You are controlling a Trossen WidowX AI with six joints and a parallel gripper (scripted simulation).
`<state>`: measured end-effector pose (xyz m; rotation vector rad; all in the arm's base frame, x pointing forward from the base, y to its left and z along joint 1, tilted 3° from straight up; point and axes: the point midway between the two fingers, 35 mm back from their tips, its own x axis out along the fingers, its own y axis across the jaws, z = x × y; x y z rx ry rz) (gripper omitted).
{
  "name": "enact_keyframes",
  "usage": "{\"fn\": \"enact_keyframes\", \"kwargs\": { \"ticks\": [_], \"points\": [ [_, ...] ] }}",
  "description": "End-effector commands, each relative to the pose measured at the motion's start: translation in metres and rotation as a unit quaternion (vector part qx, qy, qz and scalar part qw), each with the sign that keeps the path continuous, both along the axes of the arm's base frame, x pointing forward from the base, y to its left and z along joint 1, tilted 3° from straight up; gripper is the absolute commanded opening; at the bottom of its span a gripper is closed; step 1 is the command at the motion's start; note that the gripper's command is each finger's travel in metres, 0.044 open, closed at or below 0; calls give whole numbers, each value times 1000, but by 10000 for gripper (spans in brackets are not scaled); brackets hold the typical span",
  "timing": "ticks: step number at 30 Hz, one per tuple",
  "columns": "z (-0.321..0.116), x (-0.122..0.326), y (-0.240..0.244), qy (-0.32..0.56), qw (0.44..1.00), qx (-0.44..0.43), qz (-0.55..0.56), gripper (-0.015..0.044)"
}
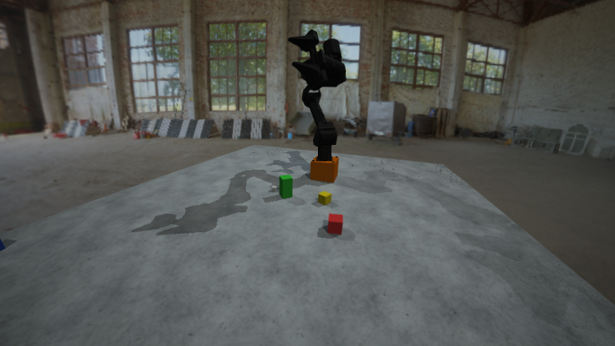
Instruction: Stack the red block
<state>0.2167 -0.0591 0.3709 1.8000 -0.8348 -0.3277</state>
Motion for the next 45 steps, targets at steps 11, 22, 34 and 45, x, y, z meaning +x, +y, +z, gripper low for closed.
{"fn": "enact_keyframes", "kwargs": {
  "ticks": [11,22,34,45],
  "points": [
    [-7,40,21,107,990,-86,45,440],
    [-51,109,52,351,890,-265,119,440],
    [-126,160,73,551,691,-406,234,440],
    [-206,176,88,654,466,-463,374,440]
  ]
}}
